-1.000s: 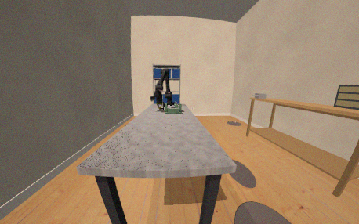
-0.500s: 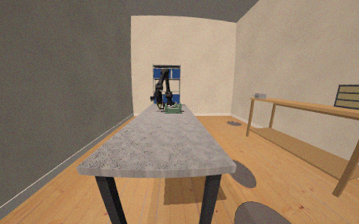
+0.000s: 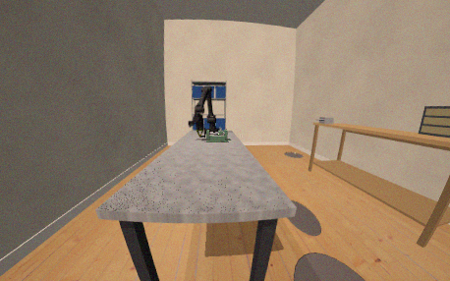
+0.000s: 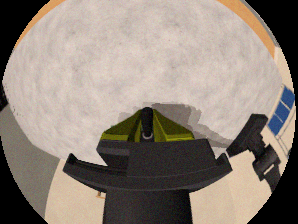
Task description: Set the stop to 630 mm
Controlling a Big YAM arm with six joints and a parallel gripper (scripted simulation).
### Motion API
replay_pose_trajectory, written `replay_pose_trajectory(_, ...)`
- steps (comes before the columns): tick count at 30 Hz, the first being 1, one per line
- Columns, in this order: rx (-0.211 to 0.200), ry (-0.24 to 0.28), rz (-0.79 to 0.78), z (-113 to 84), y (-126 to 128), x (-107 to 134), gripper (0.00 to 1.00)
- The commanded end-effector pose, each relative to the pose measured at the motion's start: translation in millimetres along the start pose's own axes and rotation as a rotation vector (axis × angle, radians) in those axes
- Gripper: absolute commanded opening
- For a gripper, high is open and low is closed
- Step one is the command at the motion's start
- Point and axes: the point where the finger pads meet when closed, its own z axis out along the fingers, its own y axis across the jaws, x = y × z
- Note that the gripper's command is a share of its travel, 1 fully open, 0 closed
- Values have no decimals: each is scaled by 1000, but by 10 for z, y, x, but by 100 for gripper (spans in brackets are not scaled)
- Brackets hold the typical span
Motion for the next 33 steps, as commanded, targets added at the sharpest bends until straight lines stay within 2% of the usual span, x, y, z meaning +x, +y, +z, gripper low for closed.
replay_pose_trajectory(1, -89, -17, -1, -167, 520, -3, 6)
replay_pose_trajectory(13, -89, -17, -1, -191, 574, -1, 6)
replay_pose_trajectory(33, -91, -17, -1, -344, 724, 4, 6)
